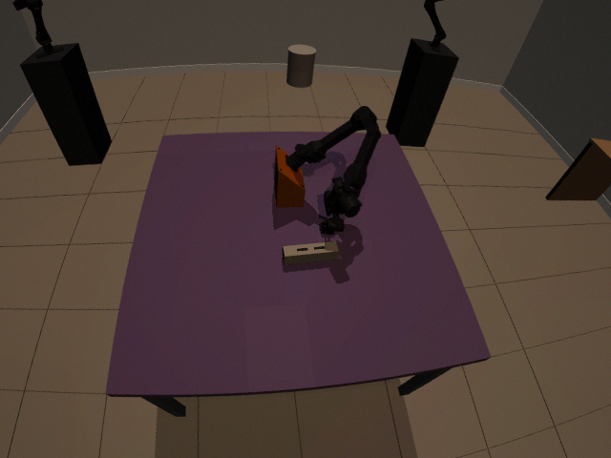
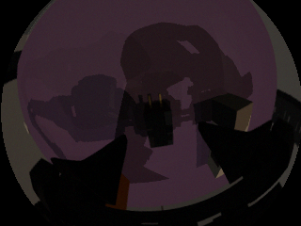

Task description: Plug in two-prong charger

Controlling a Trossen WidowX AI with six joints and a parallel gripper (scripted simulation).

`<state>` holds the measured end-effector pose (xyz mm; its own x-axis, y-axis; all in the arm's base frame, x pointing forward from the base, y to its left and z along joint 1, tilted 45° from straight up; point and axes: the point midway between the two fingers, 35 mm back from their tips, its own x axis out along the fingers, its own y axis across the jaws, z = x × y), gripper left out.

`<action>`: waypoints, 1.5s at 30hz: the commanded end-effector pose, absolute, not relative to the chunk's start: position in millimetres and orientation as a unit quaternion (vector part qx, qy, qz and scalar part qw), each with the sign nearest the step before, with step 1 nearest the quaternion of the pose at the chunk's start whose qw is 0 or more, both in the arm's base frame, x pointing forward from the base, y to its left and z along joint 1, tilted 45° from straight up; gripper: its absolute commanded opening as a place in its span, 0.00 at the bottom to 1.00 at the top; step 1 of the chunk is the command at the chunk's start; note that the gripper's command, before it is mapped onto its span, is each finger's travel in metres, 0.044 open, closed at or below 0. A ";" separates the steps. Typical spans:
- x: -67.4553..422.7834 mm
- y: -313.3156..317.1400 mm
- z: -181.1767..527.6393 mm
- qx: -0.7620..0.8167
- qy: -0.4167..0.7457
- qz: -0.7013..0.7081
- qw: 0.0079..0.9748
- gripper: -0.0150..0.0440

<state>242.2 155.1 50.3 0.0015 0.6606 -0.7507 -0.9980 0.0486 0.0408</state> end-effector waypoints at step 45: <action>241.8 164.4 39.9 -0.270 0.313 0.635 0.653 0.25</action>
